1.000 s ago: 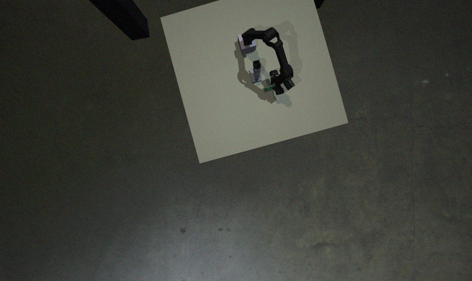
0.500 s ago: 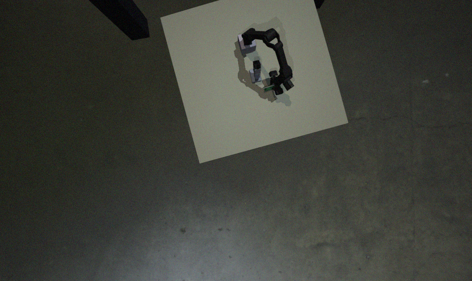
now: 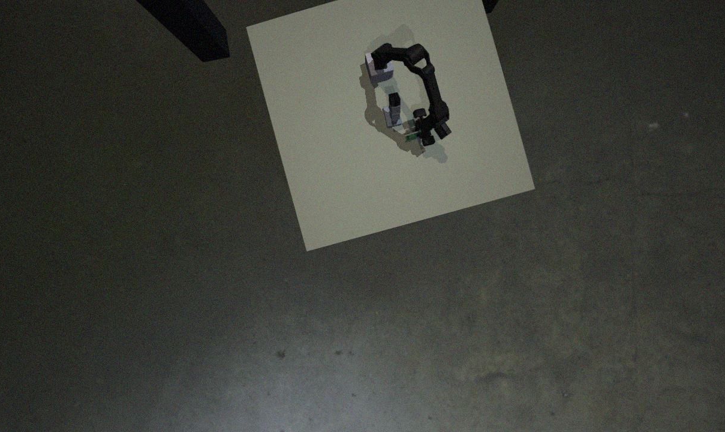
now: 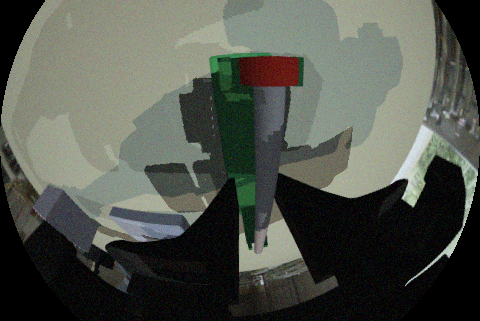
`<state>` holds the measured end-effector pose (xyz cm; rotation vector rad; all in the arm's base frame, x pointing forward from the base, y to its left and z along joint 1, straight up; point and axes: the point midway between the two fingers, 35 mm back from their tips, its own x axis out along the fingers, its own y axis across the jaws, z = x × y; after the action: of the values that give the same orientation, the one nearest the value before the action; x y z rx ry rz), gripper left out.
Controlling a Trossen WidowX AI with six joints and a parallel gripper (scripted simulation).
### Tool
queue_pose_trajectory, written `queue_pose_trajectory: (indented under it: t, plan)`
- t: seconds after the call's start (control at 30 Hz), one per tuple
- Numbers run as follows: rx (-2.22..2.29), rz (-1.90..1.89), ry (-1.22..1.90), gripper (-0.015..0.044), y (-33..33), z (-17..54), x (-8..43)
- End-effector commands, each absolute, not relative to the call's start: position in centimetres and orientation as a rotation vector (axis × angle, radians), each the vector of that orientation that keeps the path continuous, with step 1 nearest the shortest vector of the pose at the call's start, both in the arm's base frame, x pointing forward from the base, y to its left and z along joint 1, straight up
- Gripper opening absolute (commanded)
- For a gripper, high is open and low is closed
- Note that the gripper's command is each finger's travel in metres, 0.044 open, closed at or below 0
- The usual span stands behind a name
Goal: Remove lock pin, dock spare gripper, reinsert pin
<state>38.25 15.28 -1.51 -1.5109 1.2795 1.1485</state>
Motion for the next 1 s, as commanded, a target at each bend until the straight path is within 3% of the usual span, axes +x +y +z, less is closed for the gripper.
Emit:
queue_pose_trajectory:
  t: [0.0, 0.03, 0.47, 0.97]
  plan:
    - [-1.511, 1.146, 1.286, 0.0023, 15.2, -1.7, 38.2]
    - [-1.511, 1.146, 1.286, 0.0000, 15.2, -1.7, 38.2]
    - [-1.511, 1.146, 1.286, 0.0000, 15.2, -1.3, 38.3]
    - [-1.511, 1.146, 1.286, 0.0000, 15.1, 4.3, 38.1]
